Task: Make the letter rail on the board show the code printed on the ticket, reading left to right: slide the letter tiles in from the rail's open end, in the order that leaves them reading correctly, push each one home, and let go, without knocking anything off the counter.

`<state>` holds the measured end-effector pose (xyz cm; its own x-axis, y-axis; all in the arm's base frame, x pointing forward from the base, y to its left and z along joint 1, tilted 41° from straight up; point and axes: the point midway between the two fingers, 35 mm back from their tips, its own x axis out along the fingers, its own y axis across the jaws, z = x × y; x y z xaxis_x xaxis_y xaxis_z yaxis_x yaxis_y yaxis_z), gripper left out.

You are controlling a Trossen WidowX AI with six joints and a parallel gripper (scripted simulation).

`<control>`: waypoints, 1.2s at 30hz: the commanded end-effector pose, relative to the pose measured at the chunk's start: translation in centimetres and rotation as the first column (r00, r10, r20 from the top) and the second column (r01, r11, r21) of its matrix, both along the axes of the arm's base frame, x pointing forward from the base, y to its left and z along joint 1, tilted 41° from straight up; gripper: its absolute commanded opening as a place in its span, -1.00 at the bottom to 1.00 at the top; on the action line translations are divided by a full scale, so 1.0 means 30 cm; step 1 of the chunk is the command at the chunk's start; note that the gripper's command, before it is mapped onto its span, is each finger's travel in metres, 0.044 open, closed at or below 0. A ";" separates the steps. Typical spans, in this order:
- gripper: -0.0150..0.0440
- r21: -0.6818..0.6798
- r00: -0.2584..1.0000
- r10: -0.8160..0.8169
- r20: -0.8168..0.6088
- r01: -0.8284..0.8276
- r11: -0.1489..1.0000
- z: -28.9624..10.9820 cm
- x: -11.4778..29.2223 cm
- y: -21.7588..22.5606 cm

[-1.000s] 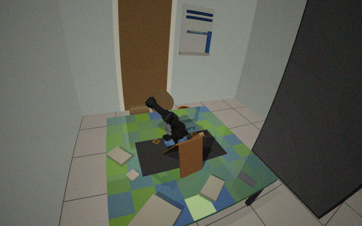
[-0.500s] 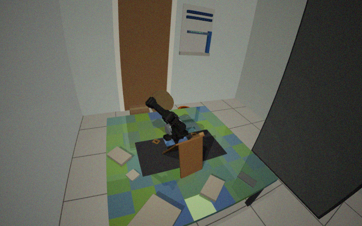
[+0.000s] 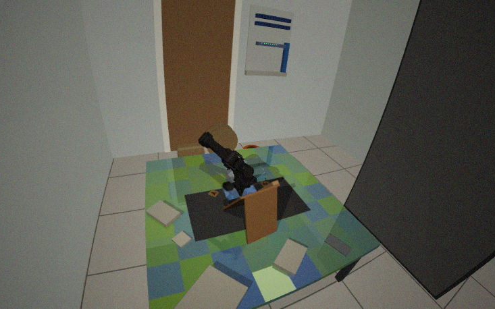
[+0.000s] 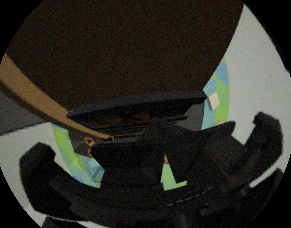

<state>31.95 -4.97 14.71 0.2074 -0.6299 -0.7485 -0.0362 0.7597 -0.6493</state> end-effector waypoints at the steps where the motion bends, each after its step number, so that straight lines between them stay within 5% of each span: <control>1: -0.49 0.005 1.000 0.000 -0.002 0.000 1.000 0.006 -0.022 0.012; 14: -0.49 0.005 1.000 0.000 -0.003 0.000 1.000 0.022 -0.054 0.026; 19: -0.05 0.019 0.938 0.311 -0.152 -0.311 0.950 0.100 -0.078 0.091; 23: 0.31 0.059 0.723 0.624 -0.298 -0.638 0.767 0.183 -0.132 0.162; 27: 0.67 0.110 0.388 0.824 -0.412 -0.877 0.468 0.261 -0.202 0.225; 31: 1.00 0.157 0.050 0.869 -0.493 -0.977 0.145 0.323 -0.273 0.271; 36: 1.00 0.192 -0.206 0.811 -0.548 -0.974 -0.117 0.367 -0.335 0.299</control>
